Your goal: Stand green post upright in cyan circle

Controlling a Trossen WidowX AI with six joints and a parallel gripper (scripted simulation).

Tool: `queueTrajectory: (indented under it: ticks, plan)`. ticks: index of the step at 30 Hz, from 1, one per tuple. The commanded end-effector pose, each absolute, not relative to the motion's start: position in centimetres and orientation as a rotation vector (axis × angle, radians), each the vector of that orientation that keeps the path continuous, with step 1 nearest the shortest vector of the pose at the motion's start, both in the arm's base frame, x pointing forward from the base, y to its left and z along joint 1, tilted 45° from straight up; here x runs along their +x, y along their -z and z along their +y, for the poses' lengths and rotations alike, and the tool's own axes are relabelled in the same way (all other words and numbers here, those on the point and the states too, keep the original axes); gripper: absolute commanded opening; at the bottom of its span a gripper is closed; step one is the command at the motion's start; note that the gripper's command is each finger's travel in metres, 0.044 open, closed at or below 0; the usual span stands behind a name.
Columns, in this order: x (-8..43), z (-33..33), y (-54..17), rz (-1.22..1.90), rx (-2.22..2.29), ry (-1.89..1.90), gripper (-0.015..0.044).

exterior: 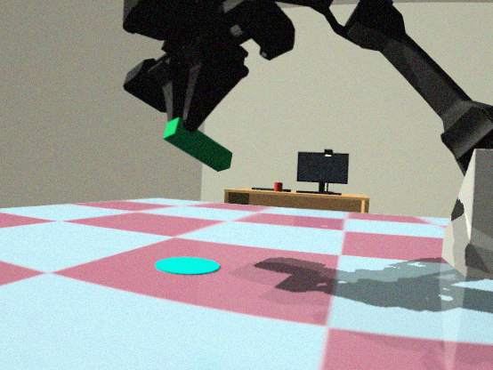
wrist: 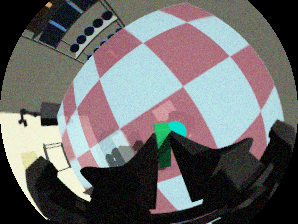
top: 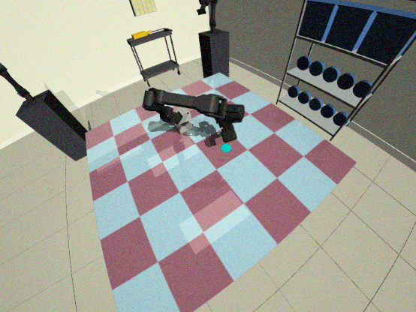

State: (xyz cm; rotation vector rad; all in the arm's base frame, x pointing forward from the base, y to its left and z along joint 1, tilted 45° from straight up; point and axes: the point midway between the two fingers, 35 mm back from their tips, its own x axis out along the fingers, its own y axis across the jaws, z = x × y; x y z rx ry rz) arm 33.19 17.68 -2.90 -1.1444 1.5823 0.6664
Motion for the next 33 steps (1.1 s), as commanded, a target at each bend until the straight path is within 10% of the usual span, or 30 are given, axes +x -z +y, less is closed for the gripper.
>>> queueTrajectory:
  ticks: [1, 33]
  plan:
    - [33.13, 17.57, 3.03, 1.566, -1.118, -0.691, 0.0022]
    - [33.41, 17.32, 3.54, 1.403, -0.961, -0.834, 0.0022]
